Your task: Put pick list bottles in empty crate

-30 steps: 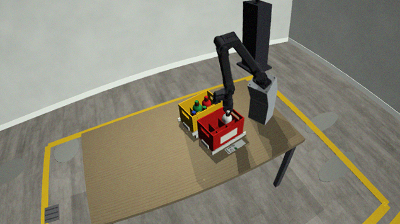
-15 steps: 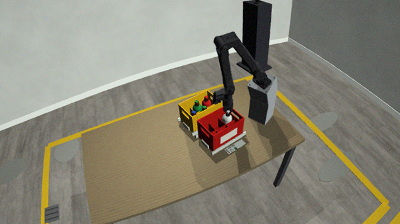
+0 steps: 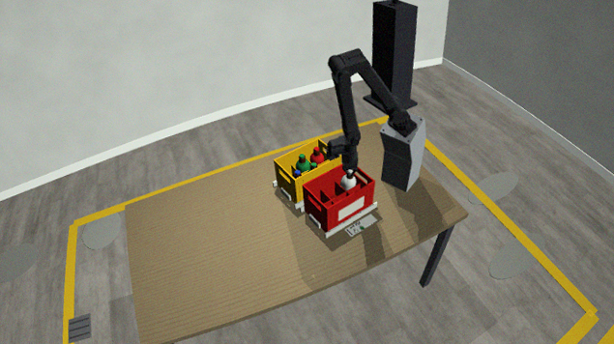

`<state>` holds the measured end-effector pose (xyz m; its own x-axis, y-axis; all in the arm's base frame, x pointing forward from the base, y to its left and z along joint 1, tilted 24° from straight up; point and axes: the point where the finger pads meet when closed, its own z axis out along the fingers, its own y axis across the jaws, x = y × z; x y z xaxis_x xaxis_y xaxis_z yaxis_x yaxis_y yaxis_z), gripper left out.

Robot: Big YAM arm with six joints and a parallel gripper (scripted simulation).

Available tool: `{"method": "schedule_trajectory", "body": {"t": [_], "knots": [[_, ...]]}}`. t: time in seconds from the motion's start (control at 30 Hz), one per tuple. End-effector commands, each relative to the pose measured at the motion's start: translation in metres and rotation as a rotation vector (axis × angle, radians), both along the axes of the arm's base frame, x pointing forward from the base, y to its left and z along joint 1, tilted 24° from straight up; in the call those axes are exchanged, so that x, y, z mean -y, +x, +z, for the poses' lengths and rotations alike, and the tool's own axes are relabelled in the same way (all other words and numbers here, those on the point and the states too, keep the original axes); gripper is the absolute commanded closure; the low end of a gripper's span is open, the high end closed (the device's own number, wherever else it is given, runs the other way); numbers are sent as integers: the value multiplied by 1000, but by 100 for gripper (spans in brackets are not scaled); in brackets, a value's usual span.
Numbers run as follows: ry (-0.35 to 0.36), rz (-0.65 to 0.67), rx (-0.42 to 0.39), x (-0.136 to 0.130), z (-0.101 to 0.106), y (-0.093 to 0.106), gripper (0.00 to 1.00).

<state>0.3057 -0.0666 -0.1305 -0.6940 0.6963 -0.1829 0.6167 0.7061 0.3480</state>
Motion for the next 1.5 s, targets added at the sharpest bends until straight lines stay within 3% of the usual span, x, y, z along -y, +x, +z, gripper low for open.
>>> {"method": "schedule_trajectory", "body": {"t": [0.0,0.03,0.07,1.0,1.47], "knots": [[-17,-8,20,5,3,8,100],[-17,-8,20,5,3,8,100],[-17,-8,20,5,3,8,39],[-17,-8,20,5,3,8,39],[-18,-9,22,11,34,-7,39]]}}
